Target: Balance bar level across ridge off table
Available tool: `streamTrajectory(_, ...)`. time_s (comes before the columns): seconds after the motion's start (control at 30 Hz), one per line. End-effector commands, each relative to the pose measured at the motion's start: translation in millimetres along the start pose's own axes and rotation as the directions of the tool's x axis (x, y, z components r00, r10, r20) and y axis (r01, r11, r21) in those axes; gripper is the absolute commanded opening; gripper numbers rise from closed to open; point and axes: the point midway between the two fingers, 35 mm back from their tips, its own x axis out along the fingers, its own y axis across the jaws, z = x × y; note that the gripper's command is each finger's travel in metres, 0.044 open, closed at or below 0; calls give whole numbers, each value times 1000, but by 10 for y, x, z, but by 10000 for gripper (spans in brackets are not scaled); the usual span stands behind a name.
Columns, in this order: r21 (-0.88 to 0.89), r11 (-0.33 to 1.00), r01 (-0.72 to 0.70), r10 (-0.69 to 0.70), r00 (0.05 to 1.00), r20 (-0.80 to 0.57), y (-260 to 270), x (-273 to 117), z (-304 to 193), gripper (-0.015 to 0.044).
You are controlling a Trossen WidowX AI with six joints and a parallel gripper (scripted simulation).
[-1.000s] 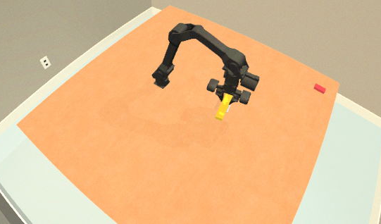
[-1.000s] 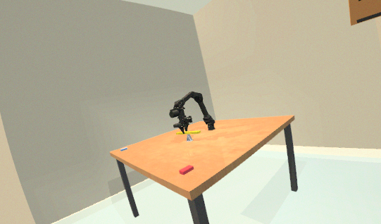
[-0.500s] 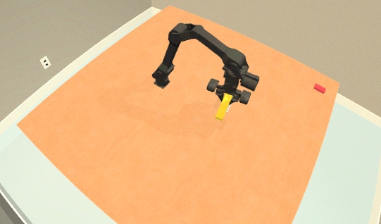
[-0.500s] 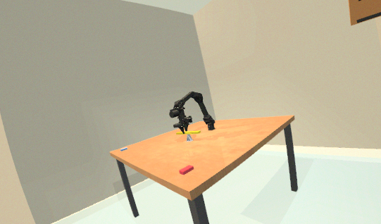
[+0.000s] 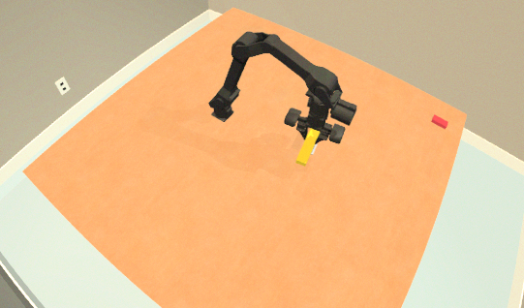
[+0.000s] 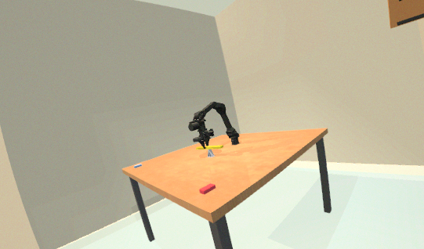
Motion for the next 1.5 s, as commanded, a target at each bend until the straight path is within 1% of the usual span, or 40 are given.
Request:
streamTrajectory(0.0, -2, 1000, 0, 0, 1000, 5, 0, 0, 7, 0)
streamTrajectory(1.3, 0, 1000, 0, 0, 1000, 0, 0, 0, 0, 0)
streamTrajectory(1.47, 0, 1000, 0, 0, 1000, 0, 0, 0, 0, 131)
